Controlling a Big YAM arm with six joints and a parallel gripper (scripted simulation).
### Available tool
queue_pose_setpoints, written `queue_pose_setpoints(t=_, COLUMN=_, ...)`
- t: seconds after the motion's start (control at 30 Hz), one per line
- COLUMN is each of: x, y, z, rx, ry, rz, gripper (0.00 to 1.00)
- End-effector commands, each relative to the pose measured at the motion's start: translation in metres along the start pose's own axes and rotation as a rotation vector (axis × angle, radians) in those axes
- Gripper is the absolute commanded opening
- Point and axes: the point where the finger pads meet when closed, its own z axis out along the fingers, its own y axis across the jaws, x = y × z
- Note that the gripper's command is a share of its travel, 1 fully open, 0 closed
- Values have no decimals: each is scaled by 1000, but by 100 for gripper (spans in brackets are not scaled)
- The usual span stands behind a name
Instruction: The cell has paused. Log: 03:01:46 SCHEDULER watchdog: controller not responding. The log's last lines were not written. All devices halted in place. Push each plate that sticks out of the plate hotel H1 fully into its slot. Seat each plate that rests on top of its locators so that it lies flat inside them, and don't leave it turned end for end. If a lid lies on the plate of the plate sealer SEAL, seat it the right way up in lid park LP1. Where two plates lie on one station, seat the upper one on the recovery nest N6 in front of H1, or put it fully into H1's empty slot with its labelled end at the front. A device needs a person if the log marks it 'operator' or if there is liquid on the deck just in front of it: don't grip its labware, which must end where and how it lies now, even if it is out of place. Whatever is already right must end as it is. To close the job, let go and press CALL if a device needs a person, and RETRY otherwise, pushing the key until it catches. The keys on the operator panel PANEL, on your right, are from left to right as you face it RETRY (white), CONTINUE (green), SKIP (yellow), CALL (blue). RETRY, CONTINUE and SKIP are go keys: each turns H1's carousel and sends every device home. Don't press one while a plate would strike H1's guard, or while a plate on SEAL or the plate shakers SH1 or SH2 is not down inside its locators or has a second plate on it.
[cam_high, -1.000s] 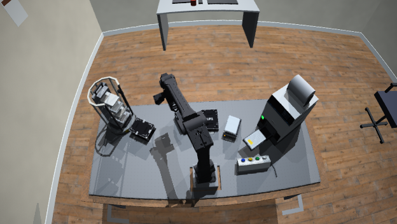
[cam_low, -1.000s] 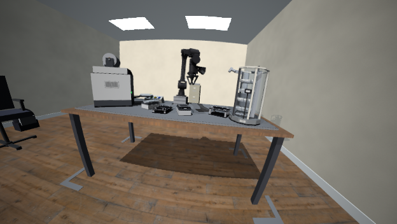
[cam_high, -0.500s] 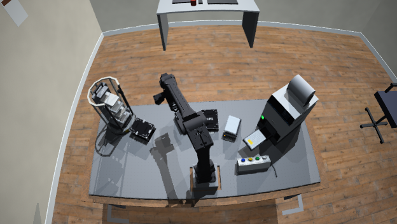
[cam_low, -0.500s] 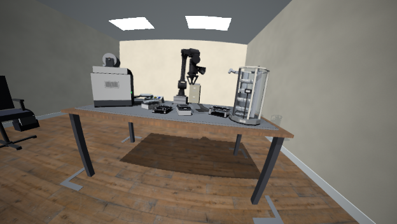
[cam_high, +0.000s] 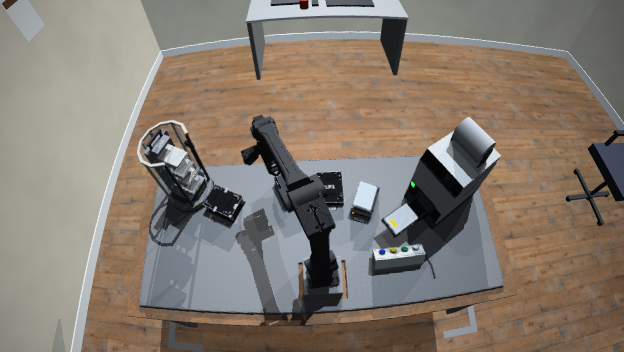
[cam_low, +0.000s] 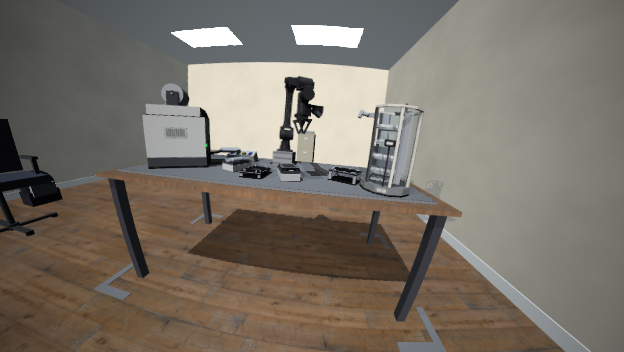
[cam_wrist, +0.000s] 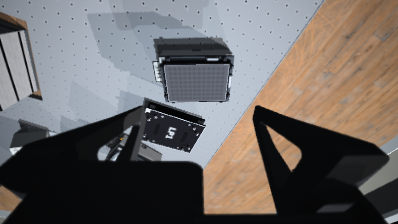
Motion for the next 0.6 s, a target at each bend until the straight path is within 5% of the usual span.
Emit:
queue_pose_setpoints(t=0.0, x=3, y=-1, z=22, rx=-18, ry=-1, rz=-5, gripper=100)
queue_pose_setpoints(t=0.57, x=-1, y=0, z=62, rx=-18, ry=-1, rz=-5, gripper=100)
